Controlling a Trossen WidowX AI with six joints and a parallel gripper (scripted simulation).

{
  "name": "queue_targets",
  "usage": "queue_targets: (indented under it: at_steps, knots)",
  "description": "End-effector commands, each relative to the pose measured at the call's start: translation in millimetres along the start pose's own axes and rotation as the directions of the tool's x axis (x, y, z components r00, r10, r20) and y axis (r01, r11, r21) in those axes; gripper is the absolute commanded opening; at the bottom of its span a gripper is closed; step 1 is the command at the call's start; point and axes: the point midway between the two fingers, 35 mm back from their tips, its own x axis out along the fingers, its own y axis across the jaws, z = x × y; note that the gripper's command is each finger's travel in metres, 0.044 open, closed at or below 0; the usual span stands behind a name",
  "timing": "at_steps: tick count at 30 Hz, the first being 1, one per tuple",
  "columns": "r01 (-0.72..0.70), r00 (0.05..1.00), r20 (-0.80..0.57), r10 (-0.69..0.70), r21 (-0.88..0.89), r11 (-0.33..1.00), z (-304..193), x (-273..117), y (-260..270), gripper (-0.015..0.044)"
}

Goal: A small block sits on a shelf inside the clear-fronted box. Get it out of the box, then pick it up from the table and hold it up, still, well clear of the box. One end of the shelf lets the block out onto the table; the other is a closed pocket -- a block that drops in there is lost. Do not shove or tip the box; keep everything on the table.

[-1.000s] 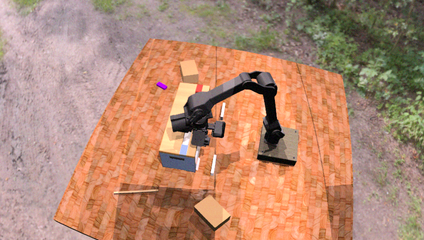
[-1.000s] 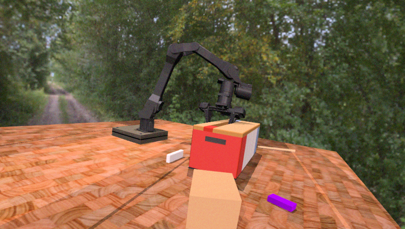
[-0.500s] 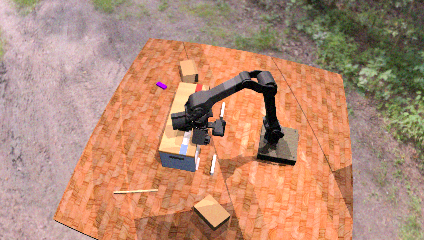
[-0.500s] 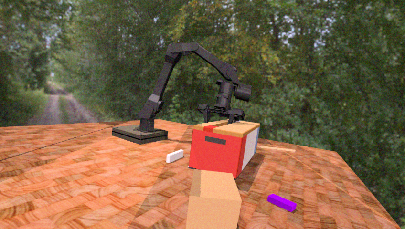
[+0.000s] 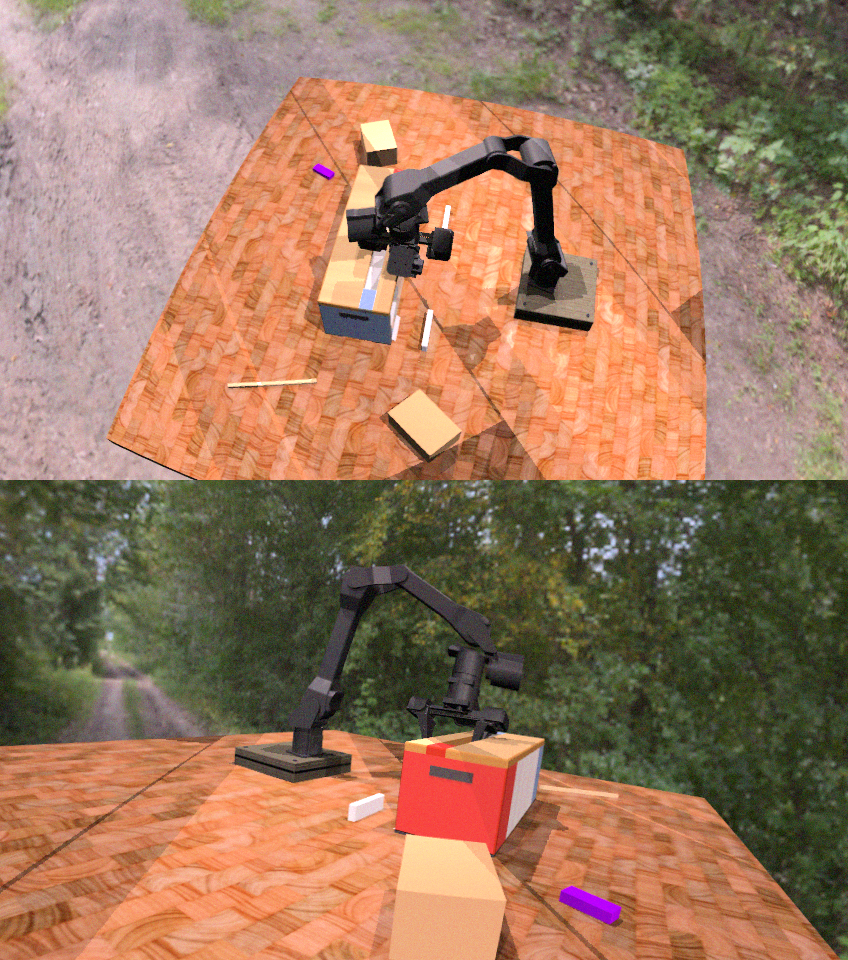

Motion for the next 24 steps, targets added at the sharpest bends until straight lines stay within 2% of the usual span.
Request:
queue_targets:
  at_steps: [1, 20, 24]
  knots:
    - [0.004, 1.0, -0.004, -0.004, -0.001, 1.0, -10.9, 3.2, -0.3, 0.04]
    - [0.004, 1.0, -0.007, -0.004, -0.001, 1.0, -48.2, 16.3, -0.7, 0.04]
    - [0.004, 1.0, -0.006, -0.004, -0.001, 1.0, -41.2, 13.9, -2.1, 0.04]
